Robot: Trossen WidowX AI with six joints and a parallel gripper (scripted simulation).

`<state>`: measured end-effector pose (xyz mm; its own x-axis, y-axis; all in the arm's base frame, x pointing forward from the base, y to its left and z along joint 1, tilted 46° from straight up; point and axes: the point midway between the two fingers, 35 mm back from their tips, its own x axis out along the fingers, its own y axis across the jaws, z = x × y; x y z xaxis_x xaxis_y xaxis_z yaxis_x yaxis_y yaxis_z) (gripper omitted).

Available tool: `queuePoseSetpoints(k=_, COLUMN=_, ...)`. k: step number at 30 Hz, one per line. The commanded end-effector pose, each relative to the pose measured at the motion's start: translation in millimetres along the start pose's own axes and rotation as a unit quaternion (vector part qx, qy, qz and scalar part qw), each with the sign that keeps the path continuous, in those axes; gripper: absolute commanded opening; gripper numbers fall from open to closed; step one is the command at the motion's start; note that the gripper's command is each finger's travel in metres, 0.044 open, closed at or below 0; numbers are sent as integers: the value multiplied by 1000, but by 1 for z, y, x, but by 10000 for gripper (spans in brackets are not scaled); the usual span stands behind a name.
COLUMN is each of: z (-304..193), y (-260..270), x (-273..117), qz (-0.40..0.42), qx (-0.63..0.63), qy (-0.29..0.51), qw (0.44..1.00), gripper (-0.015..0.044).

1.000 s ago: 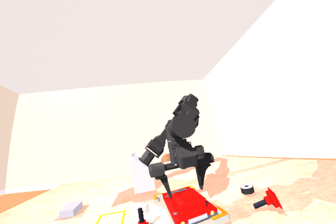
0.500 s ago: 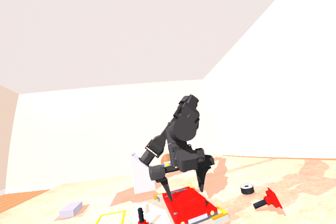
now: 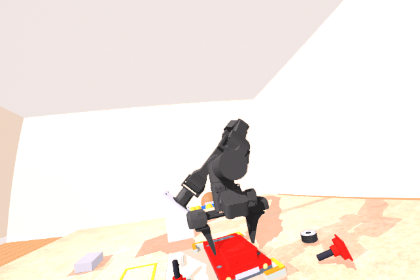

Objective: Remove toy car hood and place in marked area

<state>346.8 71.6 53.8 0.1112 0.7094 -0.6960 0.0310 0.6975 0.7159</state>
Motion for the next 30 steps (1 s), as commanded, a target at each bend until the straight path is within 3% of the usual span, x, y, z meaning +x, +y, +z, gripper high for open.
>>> queuePoseSetpoints(k=1, z=-1, y=0, x=3, qz=3, qx=4, qy=2, qw=1000, gripper=440)
queuePoseSetpoints(k=14, z=-2, y=0, x=10, qz=3, qx=4, qy=2, qw=1000, gripper=440)
queuePoseSetpoints(k=18, z=0, y=0, x=7, qz=0, qx=0, qy=0, qw=1000, gripper=335)
queuePoseSetpoints(k=27, z=0, y=0, x=7, qz=0, qx=0, qy=0, qw=1000, gripper=275)
queuePoseSetpoints(k=30, z=0, y=0, x=6, qz=0, qx=0, qy=0, qw=1000, gripper=196)
